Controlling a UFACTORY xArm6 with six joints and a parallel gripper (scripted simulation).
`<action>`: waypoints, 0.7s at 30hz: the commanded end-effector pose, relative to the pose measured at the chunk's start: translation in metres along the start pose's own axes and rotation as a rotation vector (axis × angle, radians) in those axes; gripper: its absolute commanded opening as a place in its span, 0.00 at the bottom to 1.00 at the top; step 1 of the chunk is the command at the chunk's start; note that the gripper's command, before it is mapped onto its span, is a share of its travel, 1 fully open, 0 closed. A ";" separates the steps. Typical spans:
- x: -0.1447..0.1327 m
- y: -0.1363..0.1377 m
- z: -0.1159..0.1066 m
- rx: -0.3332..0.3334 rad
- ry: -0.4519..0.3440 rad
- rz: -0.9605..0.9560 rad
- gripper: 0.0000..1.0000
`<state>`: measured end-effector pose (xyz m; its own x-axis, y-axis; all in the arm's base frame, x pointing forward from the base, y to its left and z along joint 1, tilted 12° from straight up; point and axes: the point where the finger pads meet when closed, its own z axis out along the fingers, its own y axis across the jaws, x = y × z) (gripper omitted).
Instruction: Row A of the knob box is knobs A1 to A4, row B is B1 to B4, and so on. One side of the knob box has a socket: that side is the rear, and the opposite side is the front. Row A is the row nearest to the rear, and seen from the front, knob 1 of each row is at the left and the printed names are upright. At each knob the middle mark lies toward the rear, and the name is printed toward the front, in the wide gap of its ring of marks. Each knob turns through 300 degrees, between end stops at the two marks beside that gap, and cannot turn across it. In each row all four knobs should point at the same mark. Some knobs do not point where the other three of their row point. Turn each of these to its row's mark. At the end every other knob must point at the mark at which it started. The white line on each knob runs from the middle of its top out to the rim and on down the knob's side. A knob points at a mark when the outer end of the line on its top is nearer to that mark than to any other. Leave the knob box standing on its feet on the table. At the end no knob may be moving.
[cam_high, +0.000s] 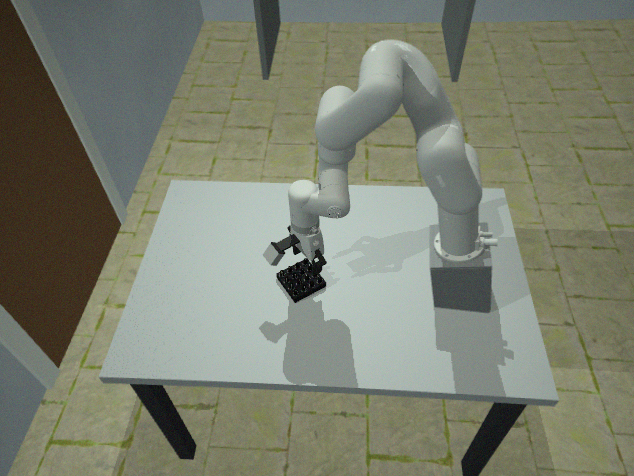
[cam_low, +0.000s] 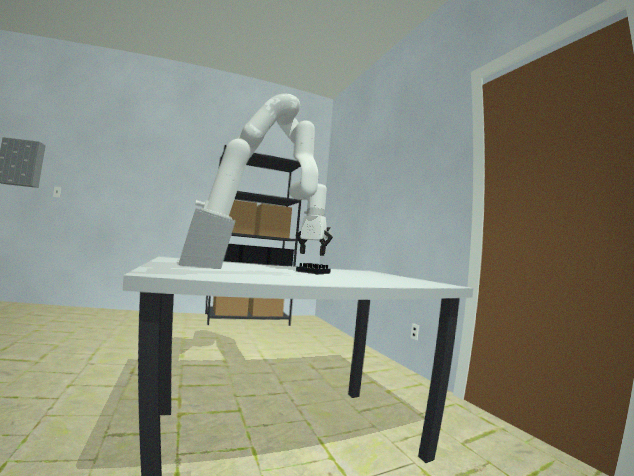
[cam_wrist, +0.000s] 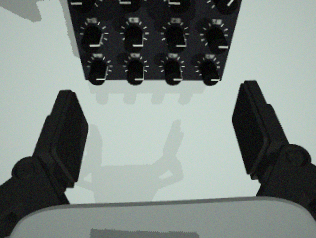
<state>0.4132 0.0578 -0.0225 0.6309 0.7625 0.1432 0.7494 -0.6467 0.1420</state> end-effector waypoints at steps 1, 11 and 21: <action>-0.013 0.000 -0.001 -0.002 0.004 0.000 1.00; -0.021 -0.001 -0.001 -0.002 0.004 0.000 1.00; -0.022 -0.001 -0.001 -0.002 0.003 0.000 1.00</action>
<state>0.3974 0.0420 -0.0261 0.6307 0.7627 0.1434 0.7492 -0.6466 0.1437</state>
